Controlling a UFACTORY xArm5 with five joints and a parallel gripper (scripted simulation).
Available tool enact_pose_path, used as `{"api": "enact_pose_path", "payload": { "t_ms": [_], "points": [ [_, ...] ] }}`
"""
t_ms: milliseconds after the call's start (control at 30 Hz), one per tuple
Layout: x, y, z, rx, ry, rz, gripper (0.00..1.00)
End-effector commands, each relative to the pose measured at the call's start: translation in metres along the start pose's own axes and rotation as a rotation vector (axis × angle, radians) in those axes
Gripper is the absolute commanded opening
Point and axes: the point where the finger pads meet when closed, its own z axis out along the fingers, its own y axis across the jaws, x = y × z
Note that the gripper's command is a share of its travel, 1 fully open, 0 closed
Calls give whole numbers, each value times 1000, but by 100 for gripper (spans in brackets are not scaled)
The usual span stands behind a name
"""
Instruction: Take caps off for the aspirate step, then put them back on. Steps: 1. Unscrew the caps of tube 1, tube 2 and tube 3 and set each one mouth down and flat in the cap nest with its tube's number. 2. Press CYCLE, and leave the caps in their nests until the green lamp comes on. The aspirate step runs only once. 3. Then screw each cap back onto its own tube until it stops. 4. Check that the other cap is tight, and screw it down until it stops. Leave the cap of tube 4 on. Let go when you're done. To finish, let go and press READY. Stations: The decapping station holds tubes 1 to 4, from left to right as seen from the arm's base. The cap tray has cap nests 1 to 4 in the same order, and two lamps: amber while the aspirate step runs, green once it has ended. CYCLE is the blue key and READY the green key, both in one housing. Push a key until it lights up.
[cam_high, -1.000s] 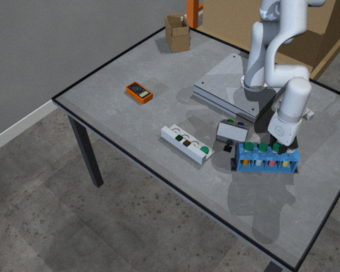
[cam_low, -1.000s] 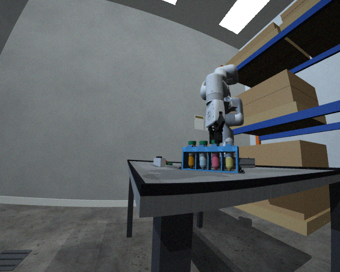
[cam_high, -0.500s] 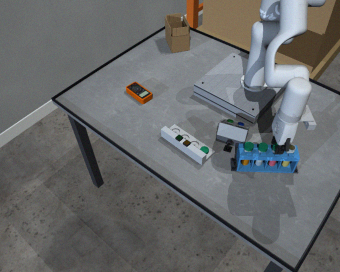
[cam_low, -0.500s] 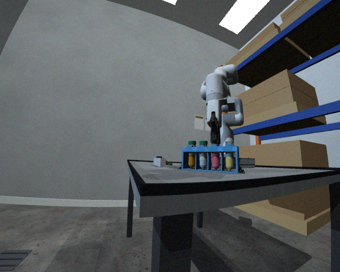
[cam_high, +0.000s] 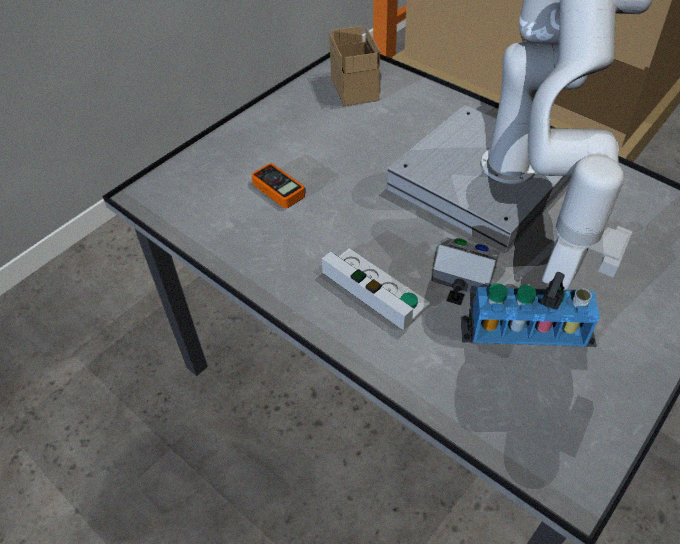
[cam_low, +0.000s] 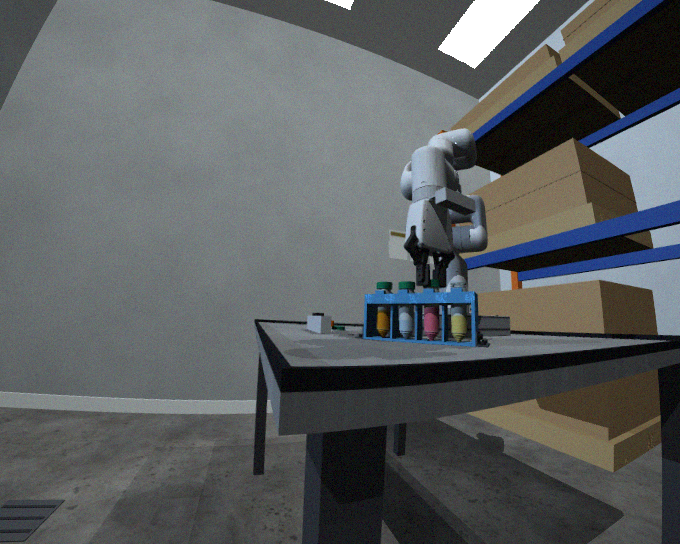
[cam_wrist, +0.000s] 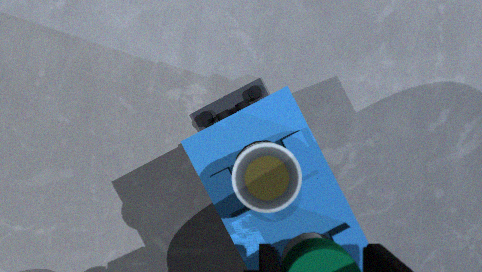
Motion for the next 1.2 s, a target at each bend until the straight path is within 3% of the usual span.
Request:
{"api": "enact_pose_path", "payload": {
  "t_ms": [0,300,333,800,1167],
  "points": [
    [1,1,-1,3,12,266,46],
    [1,1,-1,3,12,308,46],
    [1,1,-1,3,12,308,0],
    [1,1,-1,3,12,308,0],
    [1,1,-1,1,13,-142,0]
  ]
}}
